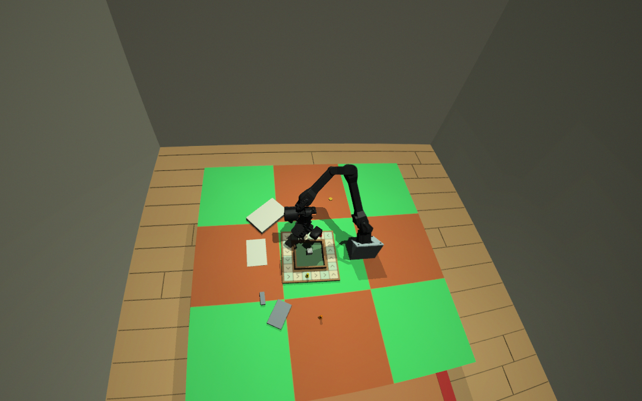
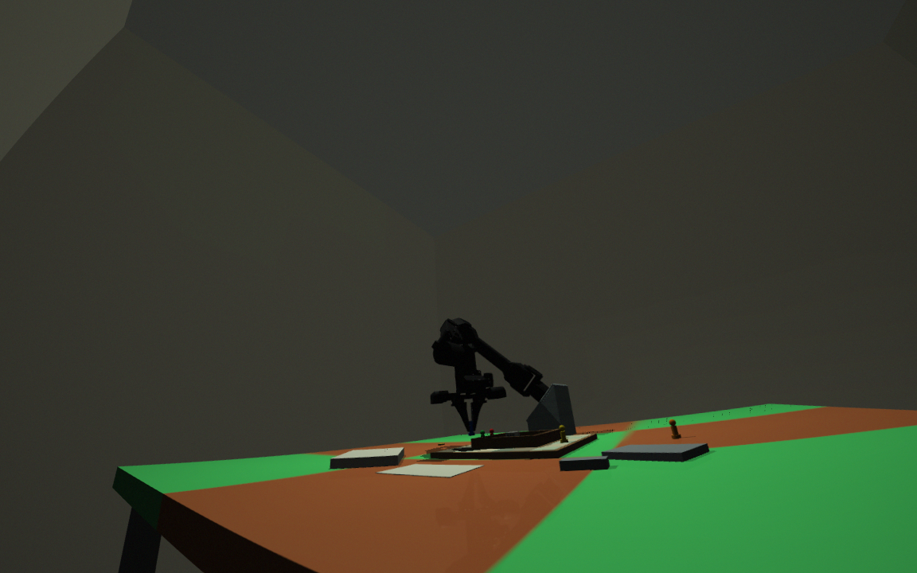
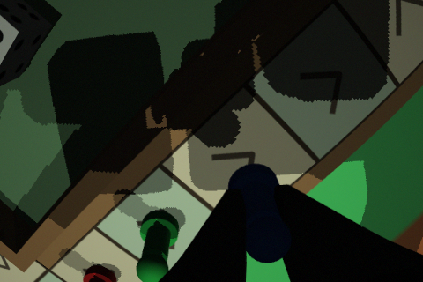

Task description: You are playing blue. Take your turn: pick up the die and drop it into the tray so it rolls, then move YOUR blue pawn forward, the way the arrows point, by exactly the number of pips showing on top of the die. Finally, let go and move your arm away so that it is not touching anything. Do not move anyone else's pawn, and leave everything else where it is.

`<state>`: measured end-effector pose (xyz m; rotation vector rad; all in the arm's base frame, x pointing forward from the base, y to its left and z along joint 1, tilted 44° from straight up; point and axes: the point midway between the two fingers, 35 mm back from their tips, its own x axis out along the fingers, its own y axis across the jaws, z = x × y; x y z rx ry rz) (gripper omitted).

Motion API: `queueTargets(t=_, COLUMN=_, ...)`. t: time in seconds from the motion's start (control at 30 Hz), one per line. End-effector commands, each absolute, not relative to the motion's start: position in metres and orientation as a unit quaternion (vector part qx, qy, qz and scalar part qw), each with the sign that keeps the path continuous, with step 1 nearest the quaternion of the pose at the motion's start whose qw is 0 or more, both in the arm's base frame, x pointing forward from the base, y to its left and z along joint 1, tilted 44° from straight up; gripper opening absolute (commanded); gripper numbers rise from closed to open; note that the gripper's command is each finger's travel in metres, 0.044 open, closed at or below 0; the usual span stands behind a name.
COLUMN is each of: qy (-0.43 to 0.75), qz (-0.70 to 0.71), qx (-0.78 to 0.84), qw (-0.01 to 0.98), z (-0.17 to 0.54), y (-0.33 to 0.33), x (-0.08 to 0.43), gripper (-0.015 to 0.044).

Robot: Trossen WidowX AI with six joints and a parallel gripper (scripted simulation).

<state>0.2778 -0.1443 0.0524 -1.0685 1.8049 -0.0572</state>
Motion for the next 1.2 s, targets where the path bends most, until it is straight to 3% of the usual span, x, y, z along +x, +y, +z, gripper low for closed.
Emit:
queueTargets(t=0.0, qy=0.740, qz=-0.025, qx=-0.442, qw=0.506, z=0.071, y=-0.127, x=0.287, gripper=0.0000)
queueTargets(t=0.5, qy=0.741, qz=-0.027, qx=-0.443, qw=0.504, z=0.127, y=-0.077, x=0.288, gripper=0.0000)
queueTargets(t=1.17, qy=0.740, qz=-0.030, qx=-0.444, qw=0.505, z=0.075, y=-0.144, x=0.363, gripper=0.0000)
